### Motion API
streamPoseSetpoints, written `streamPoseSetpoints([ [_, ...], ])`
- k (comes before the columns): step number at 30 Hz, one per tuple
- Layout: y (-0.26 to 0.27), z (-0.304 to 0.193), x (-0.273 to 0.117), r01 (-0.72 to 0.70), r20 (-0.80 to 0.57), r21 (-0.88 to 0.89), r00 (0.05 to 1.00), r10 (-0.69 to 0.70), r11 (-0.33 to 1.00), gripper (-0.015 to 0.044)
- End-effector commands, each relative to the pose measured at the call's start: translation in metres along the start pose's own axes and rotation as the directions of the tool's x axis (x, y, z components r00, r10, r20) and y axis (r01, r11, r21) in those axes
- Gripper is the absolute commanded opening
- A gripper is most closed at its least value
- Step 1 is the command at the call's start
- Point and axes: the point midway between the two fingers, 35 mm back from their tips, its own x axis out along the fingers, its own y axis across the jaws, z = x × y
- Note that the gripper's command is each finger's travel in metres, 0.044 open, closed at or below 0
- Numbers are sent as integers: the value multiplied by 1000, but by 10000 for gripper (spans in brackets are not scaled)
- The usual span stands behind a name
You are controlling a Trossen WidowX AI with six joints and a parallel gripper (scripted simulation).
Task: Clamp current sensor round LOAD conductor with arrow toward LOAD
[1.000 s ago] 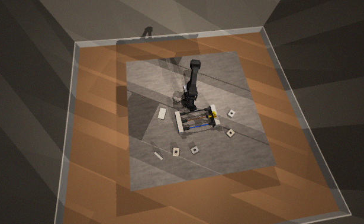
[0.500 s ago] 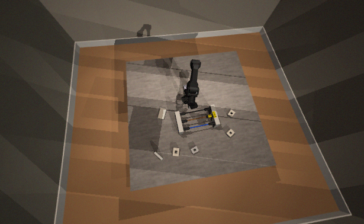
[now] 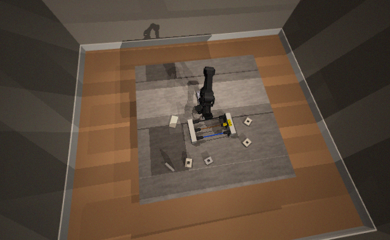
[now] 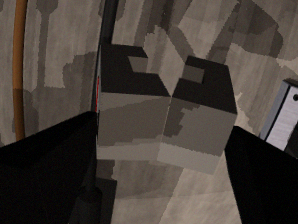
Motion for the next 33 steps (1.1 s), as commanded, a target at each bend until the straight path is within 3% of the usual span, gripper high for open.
streamPoseSetpoints([
  [1,19,3,-4,-3,5,16,1000,3,1000,0],
  [22,112,3,2,-11,5,79,1000,11,997,0],
  [33,115,3,15,-11,5,81,1000,11,997,0],
])
